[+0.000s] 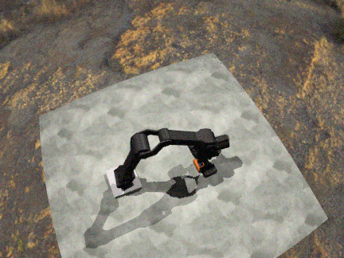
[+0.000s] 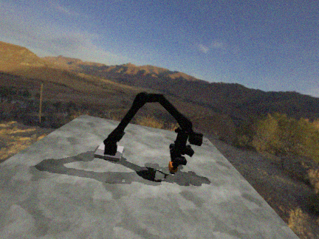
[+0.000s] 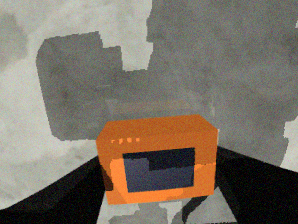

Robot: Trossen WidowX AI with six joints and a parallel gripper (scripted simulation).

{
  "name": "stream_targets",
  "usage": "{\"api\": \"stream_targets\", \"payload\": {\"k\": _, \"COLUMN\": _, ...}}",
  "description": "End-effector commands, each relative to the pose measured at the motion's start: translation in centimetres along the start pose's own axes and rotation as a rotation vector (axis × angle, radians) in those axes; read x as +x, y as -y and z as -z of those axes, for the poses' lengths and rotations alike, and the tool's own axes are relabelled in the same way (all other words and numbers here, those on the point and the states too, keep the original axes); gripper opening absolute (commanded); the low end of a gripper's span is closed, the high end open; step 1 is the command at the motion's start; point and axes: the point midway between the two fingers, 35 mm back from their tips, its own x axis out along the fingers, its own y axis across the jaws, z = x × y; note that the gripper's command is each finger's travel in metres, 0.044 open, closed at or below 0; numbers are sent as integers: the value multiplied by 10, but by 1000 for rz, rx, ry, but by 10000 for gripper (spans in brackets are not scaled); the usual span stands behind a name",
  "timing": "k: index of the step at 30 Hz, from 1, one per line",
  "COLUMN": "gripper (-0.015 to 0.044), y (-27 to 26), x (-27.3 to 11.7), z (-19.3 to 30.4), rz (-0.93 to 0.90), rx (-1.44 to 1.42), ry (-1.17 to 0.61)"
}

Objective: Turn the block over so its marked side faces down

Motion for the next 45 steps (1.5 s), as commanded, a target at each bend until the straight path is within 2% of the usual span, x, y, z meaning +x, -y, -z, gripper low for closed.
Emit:
{"api": "stream_targets", "payload": {"k": 1, "gripper": 0, "y": 0, "x": -17, "z": -2, "rz": -1, "rx": 5, "ry": 19}}
{"api": "stream_targets", "payload": {"k": 7, "gripper": 0, "y": 0, "x": -16, "z": -3, "rz": -1, "rx": 7, "ry": 41}}
{"api": "stream_targets", "payload": {"k": 45, "gripper": 0, "y": 0, "x": -9, "z": 3, "rz": 1, "rx": 5, "ry": 571}}
